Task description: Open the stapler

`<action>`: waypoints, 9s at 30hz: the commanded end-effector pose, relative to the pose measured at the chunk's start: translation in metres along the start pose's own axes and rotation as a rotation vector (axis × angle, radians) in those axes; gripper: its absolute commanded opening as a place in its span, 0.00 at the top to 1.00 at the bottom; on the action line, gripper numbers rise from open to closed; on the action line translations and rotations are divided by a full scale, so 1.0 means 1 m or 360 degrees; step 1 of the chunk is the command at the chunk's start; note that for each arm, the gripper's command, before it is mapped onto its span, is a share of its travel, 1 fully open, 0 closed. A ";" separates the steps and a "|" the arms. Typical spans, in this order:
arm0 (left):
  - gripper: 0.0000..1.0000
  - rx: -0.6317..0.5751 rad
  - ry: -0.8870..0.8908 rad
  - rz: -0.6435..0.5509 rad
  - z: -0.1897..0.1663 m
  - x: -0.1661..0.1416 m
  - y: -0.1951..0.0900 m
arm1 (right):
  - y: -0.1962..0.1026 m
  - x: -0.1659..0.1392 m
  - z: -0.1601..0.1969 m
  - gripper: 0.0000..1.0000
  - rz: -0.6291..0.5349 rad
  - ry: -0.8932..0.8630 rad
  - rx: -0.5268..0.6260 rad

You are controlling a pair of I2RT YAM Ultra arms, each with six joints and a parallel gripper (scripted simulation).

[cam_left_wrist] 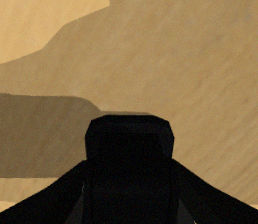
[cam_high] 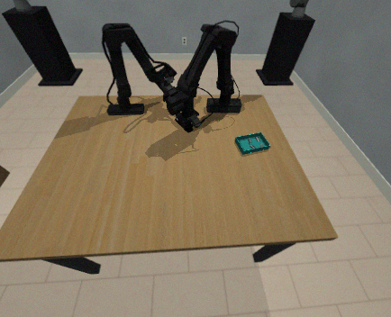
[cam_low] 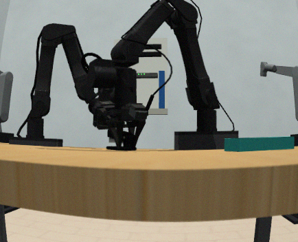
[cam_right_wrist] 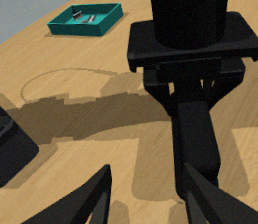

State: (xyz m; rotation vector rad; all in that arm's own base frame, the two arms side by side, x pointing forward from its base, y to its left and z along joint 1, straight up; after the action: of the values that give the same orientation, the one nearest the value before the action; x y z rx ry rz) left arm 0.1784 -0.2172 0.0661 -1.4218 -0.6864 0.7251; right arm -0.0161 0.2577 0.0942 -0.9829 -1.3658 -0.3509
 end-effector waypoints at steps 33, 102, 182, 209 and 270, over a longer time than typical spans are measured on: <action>0.67 -0.0074 -0.0043 -0.0010 -0.005 0.001 -0.001 | -0.032 -0.024 -0.032 0.50 -0.0030 -0.0157 -0.0139; 0.67 -0.0074 -0.0043 -0.0010 -0.005 0.001 -0.001 | 0.038 -0.022 -0.040 0.50 -0.0023 -0.0149 -0.0114; 0.43 -0.0159 -0.0052 -0.0004 -0.001 0.002 -0.035 | 0.036 0.007 -0.038 0.78 0.0176 -0.0136 -0.0079; 0.43 -0.0122 0.0075 -0.0295 0.006 0.017 -0.107 | 0.036 0.007 -0.038 0.78 0.0176 -0.0136 -0.0079; 0.43 -0.1434 0.0788 -0.2179 0.067 0.233 -0.344 | 0.037 0.021 -0.039 0.78 0.0255 -0.0106 -0.0058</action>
State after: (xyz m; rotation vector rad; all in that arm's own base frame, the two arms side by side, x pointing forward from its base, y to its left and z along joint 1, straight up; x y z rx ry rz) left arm 0.2804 0.0024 0.4104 -1.3743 -1.3986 -1.0600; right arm 0.0373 0.2499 0.0932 -1.1108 -1.3729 -0.2723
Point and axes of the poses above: on each arm, the point where the finger pads meet when closed, its own y axis out along the fingers, its own z axis across the jaws, x = y × z, the point moved 10 cm from there along -y, back along the fingers, and after that the axes turned 14 degrees about -y, right-handed, at the moved point
